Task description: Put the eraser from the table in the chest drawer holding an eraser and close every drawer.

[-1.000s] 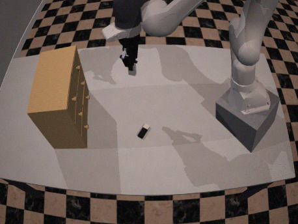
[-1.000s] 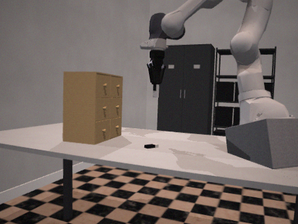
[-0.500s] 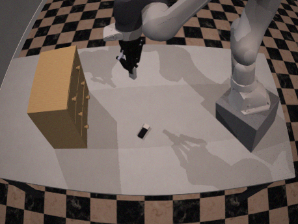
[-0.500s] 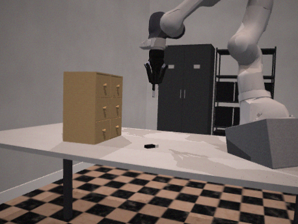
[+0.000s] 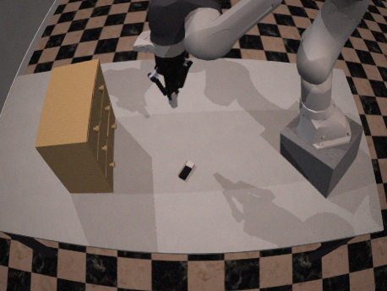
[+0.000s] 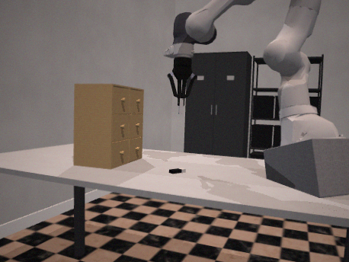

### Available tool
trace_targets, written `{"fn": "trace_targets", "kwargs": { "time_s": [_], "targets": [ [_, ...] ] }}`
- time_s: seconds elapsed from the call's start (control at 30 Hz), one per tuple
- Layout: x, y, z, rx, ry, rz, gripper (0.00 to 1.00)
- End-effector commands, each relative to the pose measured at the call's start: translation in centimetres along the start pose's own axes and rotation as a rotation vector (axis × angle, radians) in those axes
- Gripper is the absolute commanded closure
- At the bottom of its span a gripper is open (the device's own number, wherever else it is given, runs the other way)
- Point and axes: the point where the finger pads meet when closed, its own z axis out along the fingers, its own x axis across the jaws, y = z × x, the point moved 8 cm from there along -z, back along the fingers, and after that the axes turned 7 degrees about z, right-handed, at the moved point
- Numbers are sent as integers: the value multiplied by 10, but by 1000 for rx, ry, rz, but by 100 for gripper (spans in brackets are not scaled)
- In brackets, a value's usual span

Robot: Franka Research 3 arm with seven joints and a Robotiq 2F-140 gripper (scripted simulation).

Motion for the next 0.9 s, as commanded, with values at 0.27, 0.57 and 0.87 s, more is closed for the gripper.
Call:
{"fn": "trace_targets", "kwargs": {
  "time_s": [0.27,0.57,0.87],
  "targets": [
    [-6,17,0,14,3,440,100],
    [-8,24,0,15,2,624,100],
    [-10,32,0,16,1,783,100]
  ]
}}
